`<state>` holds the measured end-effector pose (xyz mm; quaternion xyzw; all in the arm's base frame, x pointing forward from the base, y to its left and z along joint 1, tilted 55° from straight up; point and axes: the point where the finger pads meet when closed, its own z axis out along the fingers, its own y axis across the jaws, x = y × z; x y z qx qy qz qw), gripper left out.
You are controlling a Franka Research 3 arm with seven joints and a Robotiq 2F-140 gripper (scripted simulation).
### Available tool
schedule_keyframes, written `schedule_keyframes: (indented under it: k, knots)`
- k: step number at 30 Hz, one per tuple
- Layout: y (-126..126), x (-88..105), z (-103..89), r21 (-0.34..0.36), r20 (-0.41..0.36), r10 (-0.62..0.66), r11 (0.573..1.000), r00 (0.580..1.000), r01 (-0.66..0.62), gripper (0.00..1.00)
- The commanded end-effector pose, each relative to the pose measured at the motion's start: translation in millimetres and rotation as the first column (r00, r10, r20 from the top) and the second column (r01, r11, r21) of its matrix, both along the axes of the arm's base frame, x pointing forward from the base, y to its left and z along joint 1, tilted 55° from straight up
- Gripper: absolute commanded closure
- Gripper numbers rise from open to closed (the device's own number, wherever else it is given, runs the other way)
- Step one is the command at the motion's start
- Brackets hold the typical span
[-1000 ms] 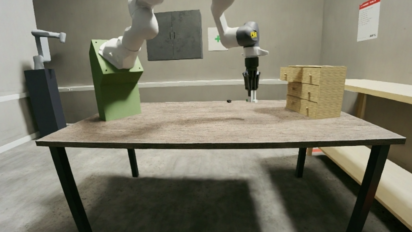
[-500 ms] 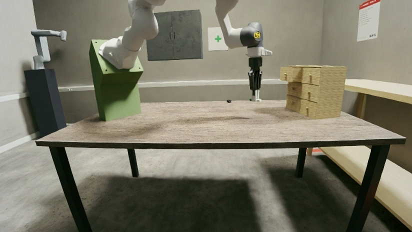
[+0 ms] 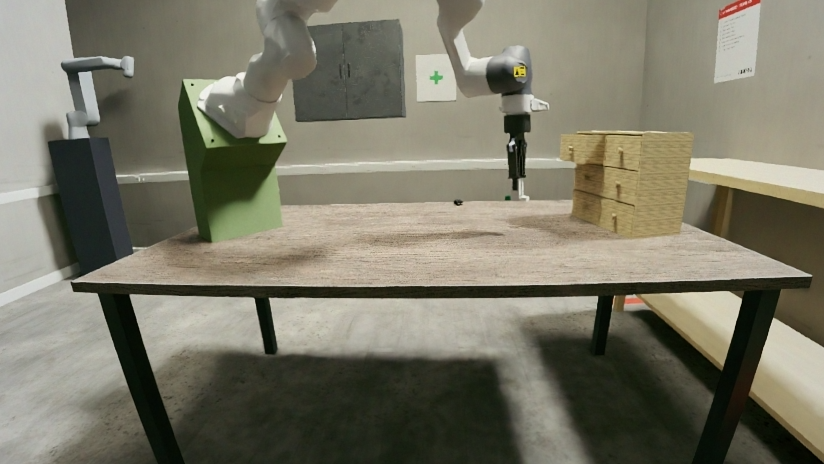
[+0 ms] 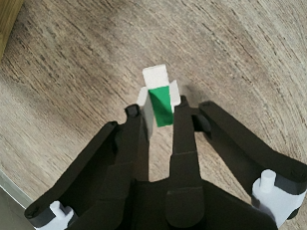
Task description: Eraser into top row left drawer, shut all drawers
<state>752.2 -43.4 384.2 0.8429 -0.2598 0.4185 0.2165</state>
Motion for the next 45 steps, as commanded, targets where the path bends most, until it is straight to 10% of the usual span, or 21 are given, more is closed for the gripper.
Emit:
schedule_keyframes:
  k: [1, 45]
  knots:
    - [4, 4.2, -0.5, -0.064, -0.098, 0.064, 0.995, 0.993, -0.071, 0.80]
    - [45, 54.1, 8.6, -0.241, -0.356, 0.231, 0.913, 0.906, -0.328, 0.80]
